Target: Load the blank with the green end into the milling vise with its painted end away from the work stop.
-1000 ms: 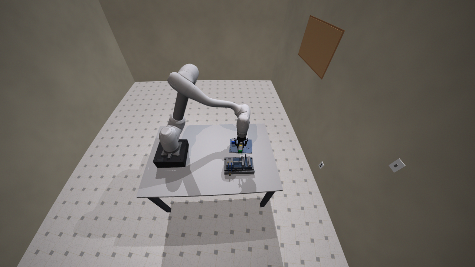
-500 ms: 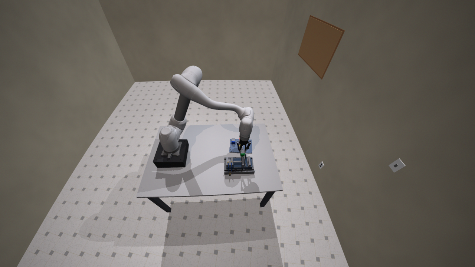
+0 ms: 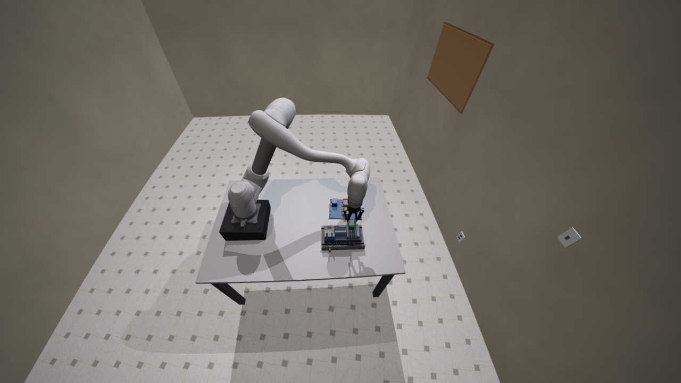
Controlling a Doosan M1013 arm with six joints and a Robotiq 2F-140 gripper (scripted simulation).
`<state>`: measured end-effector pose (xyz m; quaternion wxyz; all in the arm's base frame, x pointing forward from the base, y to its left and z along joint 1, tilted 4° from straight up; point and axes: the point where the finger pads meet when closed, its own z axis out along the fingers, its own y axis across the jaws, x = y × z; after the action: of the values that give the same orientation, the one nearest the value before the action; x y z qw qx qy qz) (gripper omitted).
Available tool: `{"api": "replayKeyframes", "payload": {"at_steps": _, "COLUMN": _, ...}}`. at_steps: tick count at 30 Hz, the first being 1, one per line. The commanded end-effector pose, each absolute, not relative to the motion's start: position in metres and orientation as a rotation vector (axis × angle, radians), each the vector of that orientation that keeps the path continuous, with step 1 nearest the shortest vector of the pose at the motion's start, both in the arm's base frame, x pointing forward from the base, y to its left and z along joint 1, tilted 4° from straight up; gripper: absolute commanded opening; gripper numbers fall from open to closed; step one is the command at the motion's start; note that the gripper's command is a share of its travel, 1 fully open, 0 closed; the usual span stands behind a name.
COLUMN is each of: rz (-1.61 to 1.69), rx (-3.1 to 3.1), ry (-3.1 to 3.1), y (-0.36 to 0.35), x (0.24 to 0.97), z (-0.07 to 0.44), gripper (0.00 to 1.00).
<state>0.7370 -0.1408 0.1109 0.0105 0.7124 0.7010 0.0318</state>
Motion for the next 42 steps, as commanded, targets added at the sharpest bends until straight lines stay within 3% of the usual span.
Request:
{"api": "replayKeyframes", "payload": {"at_steps": 1, "rz": 0.100, "rx": 2.223, "ry": 2.188, "y": -0.149, "x": 0.741, "z": 0.111, "gripper": 0.00}}
{"api": "replayKeyframes", "payload": {"at_steps": 42, "rz": 0.100, "rx": 2.223, "ry": 2.188, "y": -0.172, "x": 0.753, "z": 0.110, "gripper": 0.00}}
